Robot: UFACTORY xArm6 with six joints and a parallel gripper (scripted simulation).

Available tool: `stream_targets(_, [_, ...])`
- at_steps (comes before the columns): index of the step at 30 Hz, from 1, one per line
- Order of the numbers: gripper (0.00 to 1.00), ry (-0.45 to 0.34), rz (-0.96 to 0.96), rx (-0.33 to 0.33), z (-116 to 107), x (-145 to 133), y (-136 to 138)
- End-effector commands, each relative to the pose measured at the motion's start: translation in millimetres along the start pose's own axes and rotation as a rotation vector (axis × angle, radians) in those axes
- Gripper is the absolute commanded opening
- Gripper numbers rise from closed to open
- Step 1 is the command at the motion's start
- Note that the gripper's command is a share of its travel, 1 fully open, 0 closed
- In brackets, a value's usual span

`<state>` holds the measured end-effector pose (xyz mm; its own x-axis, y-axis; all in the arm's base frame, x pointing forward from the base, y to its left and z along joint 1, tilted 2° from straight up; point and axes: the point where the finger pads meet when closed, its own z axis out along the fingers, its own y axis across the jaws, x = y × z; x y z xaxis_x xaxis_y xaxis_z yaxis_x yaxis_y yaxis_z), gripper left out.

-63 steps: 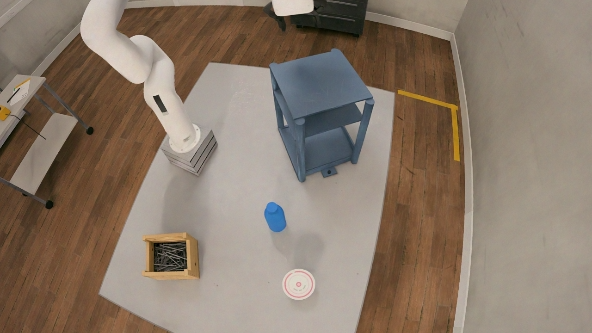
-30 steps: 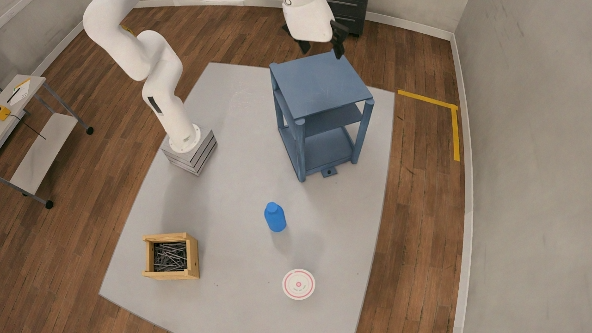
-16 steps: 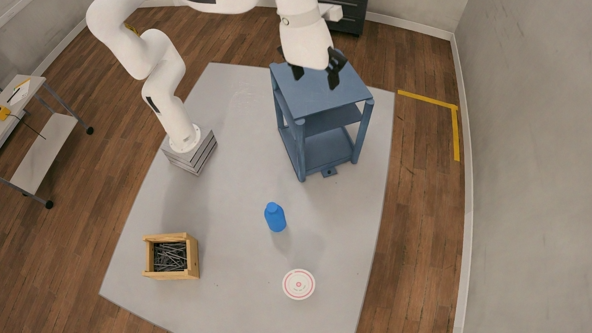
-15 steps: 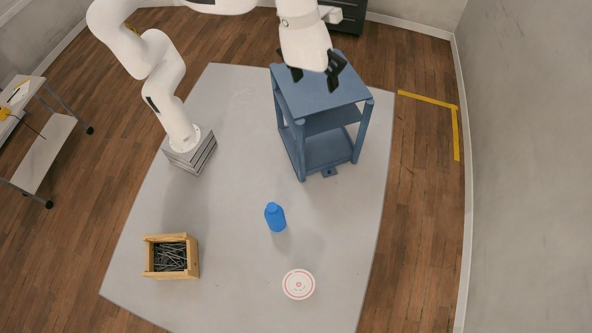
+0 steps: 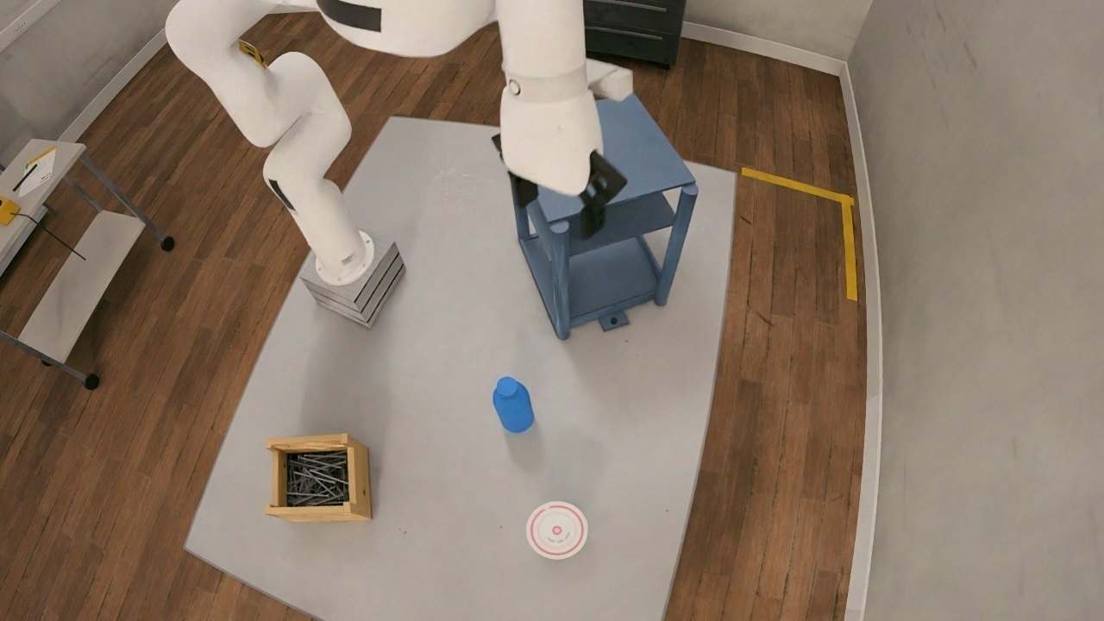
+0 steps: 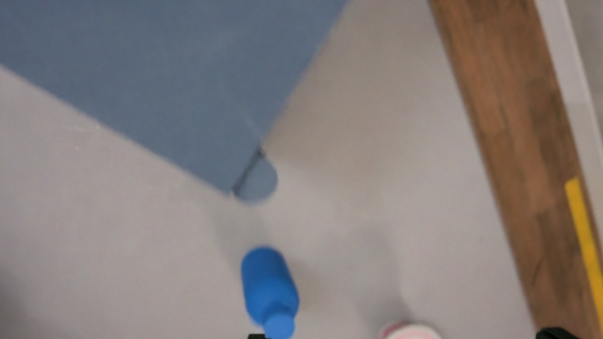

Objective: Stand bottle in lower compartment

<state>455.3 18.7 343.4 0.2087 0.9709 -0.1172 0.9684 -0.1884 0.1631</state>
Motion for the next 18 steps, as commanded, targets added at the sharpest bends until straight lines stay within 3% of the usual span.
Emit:
stream_targets(1, [1.0, -0.023, 0.041, 0.008, 6, -19, 4])
stream_targets(18, [1.0, -0.087, 0.244, 0.042, 37, -83, 8])
